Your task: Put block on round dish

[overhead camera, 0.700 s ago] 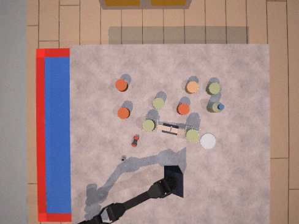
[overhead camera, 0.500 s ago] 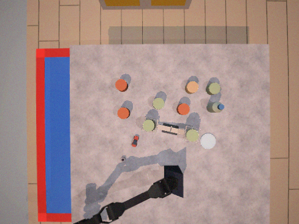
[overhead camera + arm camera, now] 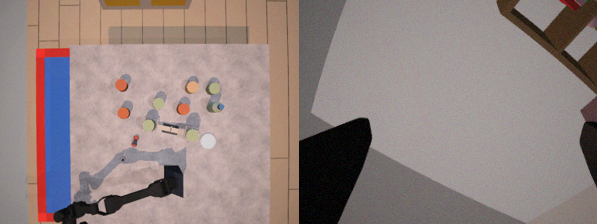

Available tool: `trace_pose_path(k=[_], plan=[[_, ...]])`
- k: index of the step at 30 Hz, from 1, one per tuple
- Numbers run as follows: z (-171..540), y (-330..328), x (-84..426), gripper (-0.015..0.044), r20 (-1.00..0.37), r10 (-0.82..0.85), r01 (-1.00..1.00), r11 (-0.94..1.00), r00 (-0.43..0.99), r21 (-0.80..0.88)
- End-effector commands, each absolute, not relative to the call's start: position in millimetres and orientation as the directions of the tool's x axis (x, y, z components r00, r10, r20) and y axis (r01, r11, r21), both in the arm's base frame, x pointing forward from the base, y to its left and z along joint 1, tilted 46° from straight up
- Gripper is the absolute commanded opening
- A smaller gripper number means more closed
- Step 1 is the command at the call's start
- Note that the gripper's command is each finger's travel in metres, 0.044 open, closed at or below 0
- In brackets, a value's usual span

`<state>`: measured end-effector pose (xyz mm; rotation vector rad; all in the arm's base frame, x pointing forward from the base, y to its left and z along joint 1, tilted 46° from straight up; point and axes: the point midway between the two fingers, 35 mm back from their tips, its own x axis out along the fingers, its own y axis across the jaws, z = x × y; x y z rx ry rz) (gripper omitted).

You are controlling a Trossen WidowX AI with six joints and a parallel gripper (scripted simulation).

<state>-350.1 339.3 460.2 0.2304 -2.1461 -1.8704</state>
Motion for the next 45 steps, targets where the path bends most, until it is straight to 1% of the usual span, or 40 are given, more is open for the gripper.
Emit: trace_pose_path(k=[1,11,19,22,27,32,39,45], plan=[[462.4,353.5,-331.2,0.044,0.112,-0.239,0.086,0.119,-0.965,0.989],[458.3,410.0,-242.3,0.044,0.111,0.05,0.112,0.014,-0.993,0.994],[447.2,438.2,-168.8,0.044,0.091,0.262,0.074,-0.072,-0.961,0.995],[443.1,447.5,-130.3,0.044,0.082,0.357,0.052,-0.092,-0.931,0.994],[435.3,455.2,-65.0,0.044,0.065,0.507,0.006,-0.116,-0.86,0.993],[423.0,455.5,-10.3,0.044,0.04,0.623,-0.046,-0.12,-0.781,0.992],[396.2,441.2,77.4,0.044,-0.017,0.783,-0.142,-0.091,-0.621,0.986],[369.4,411.6,150.8,0.044,-0.076,0.887,-0.221,-0.03,-0.455,0.975]])
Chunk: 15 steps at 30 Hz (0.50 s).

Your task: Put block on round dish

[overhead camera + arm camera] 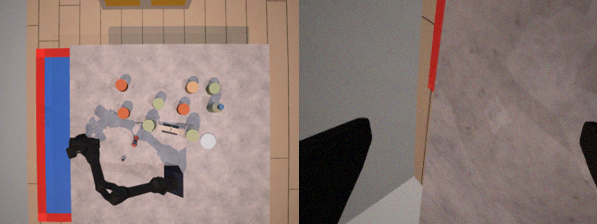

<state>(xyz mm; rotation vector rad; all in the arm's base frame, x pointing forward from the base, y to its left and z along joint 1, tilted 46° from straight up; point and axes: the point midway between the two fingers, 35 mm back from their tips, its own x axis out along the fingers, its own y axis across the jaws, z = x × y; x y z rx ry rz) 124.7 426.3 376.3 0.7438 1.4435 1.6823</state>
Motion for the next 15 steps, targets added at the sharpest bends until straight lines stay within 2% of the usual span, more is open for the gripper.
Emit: trace_pose_path(k=[1,15], plan=[[364.8,405.3,162.2,0.044,-0.086,0.901,-0.233,-0.017,-0.426,0.972],[295.7,277.1,288.0,0.044,-0.244,0.97,-0.324,0.232,0.001,0.917]])
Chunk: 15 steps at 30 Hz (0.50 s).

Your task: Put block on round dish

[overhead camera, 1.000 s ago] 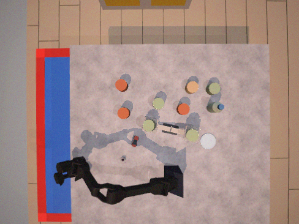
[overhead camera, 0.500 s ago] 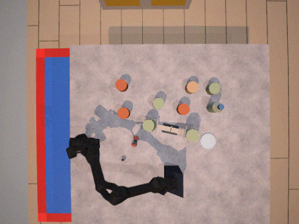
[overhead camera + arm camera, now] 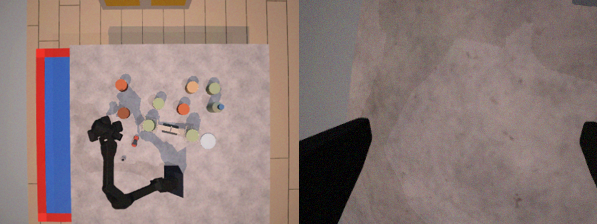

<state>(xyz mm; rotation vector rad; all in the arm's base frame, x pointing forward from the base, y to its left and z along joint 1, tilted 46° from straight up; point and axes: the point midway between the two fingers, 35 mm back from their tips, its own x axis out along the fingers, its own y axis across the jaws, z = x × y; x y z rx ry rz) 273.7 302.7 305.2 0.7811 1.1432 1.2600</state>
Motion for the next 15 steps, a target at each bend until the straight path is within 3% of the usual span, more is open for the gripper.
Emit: trace_pose_path(k=[1,15], plan=[[290.2,265.1,294.2,0.044,-0.257,0.966,-0.324,0.254,0.033,0.911],[211.7,86.3,318.0,0.044,-0.437,0.802,-0.21,0.548,0.408,0.81]])
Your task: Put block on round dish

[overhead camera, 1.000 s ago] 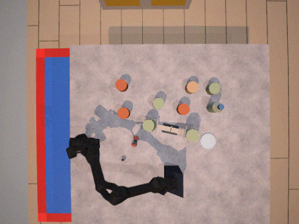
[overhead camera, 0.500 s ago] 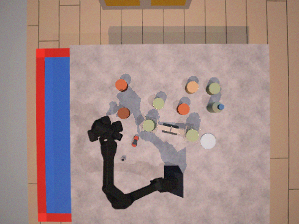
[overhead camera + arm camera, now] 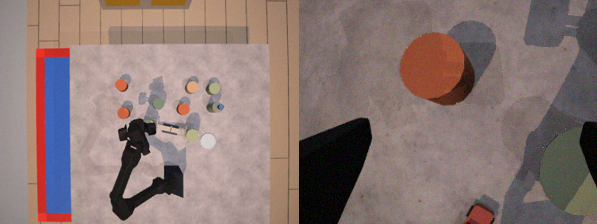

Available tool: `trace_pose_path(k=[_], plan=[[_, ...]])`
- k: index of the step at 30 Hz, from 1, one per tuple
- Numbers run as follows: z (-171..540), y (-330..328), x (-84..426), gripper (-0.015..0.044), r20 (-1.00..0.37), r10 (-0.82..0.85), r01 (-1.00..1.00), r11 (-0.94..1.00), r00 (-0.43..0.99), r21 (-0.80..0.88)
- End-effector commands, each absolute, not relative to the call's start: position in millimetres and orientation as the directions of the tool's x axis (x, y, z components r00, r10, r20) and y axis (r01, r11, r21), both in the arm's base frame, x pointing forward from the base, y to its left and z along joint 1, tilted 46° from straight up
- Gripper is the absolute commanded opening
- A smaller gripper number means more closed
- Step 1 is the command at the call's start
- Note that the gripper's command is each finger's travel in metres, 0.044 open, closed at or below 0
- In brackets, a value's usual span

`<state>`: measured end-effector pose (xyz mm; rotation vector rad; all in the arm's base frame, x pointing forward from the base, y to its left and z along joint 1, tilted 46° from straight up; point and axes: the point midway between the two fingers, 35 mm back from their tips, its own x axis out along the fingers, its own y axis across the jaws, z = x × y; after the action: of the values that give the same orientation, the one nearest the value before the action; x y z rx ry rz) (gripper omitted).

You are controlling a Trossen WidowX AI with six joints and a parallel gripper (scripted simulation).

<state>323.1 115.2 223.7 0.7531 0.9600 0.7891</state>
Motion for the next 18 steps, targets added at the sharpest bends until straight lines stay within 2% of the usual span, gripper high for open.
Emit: trace_pose_path(k=[1,10,18], plan=[[206.0,74.0,314.9,0.044,-0.449,0.784,-0.194,0.565,0.428,0.802],[155.0,-21.4,258.9,0.044,-0.553,0.606,-0.02,0.684,0.572,0.729],[120.2,-57.7,194.4,0.044,-0.605,0.48,0.123,0.71,0.636,0.693]])
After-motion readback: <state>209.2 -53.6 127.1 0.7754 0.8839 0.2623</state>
